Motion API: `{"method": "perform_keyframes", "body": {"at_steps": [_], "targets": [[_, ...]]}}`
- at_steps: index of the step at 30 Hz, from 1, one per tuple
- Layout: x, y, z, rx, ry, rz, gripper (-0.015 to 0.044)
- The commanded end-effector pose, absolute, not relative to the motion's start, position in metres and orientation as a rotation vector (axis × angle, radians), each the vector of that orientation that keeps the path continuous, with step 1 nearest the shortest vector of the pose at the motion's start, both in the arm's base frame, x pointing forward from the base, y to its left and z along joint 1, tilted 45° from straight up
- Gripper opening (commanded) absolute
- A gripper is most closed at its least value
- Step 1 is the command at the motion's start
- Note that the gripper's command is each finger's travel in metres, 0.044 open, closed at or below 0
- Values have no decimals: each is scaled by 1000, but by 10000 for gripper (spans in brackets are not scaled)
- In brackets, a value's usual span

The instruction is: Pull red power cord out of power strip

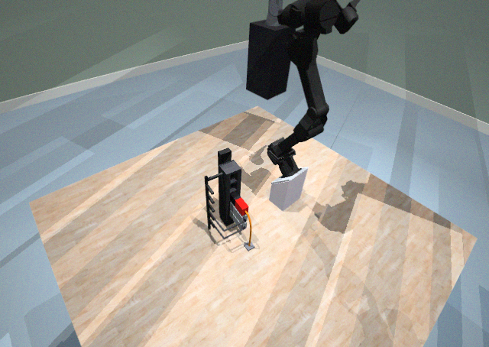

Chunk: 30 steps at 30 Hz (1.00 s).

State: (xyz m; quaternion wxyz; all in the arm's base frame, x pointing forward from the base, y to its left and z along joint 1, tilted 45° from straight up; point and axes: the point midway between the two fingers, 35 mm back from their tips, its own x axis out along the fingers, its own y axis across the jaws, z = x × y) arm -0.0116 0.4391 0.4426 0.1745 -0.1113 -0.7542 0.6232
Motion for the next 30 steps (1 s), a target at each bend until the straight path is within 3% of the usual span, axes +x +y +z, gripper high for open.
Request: {"method": "perform_keyframes", "body": {"at_steps": [1,9,20,30], "targets": [[-13,439,443,-314,-2143,1762,374],[-74,390,494,-196,-2470,1403,164],[-155,262,571,133,-2787,600,160],[-174,114,618,466,-2688,-178,160]]}}
